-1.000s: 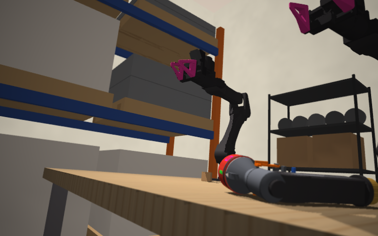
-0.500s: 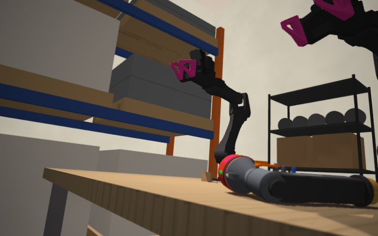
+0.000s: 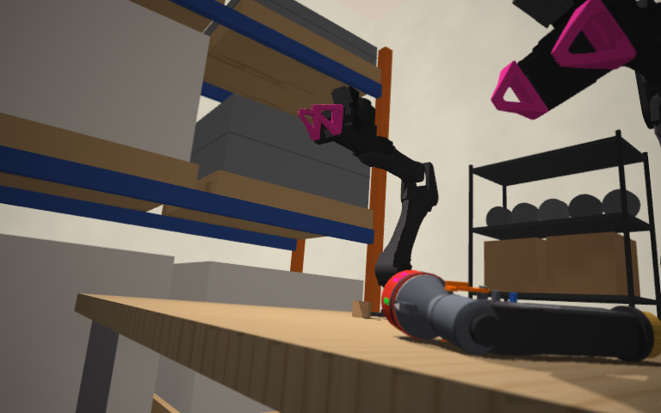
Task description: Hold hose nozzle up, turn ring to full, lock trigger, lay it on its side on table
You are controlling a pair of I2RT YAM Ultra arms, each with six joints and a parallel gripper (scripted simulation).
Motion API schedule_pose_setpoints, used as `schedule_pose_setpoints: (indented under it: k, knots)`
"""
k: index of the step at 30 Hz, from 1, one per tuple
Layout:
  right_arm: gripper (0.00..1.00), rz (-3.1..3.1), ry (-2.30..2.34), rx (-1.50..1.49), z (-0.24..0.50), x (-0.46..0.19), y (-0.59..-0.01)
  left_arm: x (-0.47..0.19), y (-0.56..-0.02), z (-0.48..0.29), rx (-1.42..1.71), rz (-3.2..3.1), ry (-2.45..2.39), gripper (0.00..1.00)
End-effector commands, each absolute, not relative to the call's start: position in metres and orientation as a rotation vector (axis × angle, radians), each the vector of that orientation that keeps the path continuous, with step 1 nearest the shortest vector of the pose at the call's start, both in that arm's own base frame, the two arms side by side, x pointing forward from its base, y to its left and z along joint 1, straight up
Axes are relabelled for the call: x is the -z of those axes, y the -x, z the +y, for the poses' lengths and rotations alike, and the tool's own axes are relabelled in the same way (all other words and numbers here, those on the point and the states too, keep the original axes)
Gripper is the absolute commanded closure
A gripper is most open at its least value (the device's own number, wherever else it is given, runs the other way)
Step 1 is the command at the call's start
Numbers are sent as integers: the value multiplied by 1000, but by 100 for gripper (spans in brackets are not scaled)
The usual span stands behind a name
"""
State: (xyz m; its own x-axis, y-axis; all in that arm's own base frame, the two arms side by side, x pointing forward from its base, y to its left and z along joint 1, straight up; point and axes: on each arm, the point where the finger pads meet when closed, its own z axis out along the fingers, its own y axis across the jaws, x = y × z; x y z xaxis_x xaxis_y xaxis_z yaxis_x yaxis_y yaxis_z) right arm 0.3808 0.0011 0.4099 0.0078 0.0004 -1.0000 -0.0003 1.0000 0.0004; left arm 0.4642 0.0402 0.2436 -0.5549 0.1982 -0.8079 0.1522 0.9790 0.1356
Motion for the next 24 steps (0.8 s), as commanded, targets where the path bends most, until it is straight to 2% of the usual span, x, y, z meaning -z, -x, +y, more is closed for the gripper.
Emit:
schedule_pose_setpoints:
  k: [1,24]
  knots:
    - [63,1501,2,4,1,-438,-380,-239,-470,48,-49,2220,-299,23]
    - [63,1501,2,4,1,-438,-380,-93,-466,86,247,2633,-475,23]
